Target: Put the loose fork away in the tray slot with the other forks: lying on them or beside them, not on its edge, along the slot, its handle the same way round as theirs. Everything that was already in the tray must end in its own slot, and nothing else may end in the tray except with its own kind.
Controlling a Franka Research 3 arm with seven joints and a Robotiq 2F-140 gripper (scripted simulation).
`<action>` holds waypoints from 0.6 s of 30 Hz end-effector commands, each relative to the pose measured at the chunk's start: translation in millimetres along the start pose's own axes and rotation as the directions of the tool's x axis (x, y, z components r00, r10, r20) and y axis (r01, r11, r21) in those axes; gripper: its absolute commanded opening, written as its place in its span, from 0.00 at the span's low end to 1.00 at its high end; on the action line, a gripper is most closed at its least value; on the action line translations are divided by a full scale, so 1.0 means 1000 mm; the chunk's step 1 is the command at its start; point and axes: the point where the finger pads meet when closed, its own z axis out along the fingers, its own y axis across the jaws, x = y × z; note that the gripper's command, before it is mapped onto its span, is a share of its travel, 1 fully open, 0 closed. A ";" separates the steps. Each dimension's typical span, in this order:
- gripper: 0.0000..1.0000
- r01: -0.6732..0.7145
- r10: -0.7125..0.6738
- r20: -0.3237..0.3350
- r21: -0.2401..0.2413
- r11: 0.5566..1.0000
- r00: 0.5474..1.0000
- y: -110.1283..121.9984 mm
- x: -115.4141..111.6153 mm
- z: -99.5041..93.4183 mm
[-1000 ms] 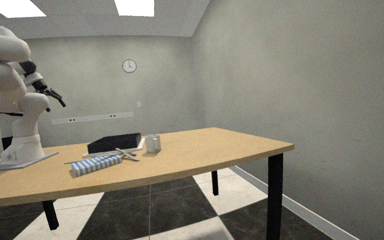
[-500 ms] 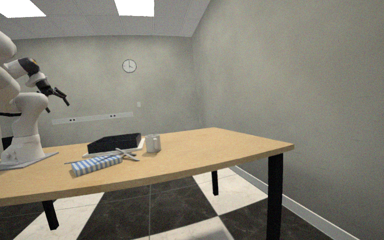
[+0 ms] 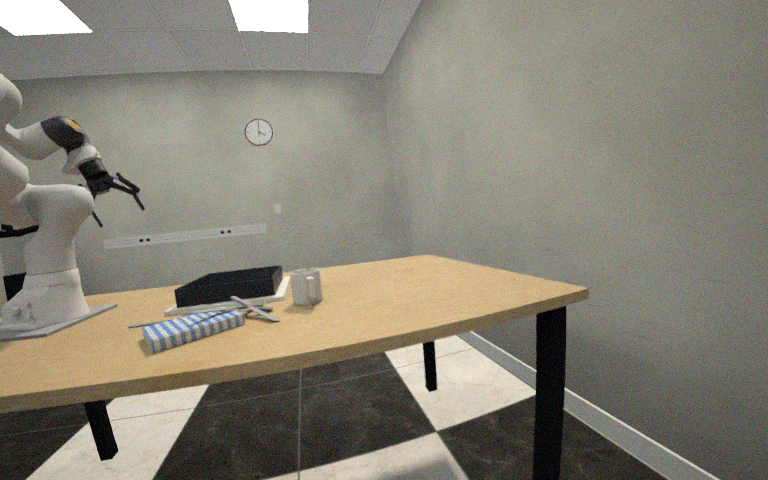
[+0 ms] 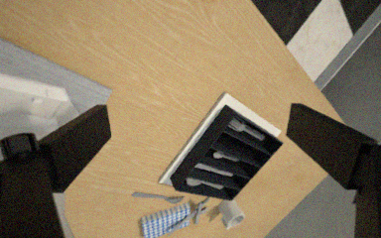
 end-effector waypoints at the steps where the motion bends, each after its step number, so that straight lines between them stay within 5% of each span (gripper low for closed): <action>1: 1.00 -0.166 0.166 0.000 0.011 0.986 0.986 0.002 0.003 0.001; 13: 1.00 -0.392 0.391 0.031 0.034 0.919 0.920 0.010 -0.002 0.007; 18: 1.00 -0.527 0.524 0.054 0.043 0.849 0.850 0.016 -0.005 0.011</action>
